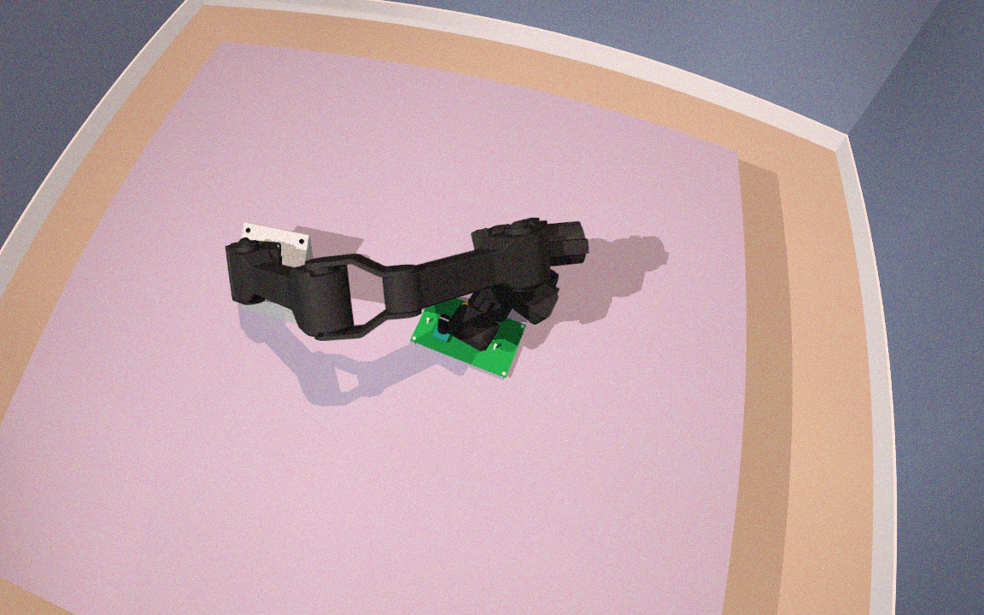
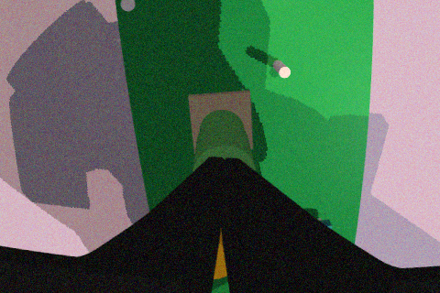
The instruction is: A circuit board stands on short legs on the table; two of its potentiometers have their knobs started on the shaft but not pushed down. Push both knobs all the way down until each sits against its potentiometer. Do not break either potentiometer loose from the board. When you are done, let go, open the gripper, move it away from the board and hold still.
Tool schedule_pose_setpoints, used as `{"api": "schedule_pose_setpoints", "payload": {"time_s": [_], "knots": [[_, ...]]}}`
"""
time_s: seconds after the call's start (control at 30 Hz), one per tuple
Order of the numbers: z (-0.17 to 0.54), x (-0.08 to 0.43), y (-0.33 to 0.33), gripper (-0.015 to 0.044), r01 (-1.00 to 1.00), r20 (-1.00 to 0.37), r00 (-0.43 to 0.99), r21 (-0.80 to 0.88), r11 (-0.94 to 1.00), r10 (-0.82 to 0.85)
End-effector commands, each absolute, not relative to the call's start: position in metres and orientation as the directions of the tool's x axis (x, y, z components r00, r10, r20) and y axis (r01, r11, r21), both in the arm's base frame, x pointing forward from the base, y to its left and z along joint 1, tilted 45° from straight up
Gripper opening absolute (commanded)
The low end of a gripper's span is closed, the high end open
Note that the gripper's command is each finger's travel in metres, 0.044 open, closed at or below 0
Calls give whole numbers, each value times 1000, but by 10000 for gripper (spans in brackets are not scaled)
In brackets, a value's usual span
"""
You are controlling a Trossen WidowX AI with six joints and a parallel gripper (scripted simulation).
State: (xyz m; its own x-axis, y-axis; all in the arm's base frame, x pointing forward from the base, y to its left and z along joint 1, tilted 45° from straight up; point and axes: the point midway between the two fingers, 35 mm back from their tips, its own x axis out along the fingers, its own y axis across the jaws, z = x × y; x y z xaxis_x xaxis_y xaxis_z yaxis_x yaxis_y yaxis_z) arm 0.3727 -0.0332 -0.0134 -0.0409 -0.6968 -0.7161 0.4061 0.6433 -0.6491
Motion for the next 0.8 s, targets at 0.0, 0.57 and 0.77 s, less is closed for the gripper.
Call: {"api": "schedule_pose_setpoints", "payload": {"time_s": [0.0,0.57,0.77], "knots": [[-22,372,-44,0,417,-714,-59,-652,633,-697],[-23,372,-45,0,417,-714,-59,-652,632,-698],[-21,373,-43,0,417,-714,-59,-652,633,-697]]}}
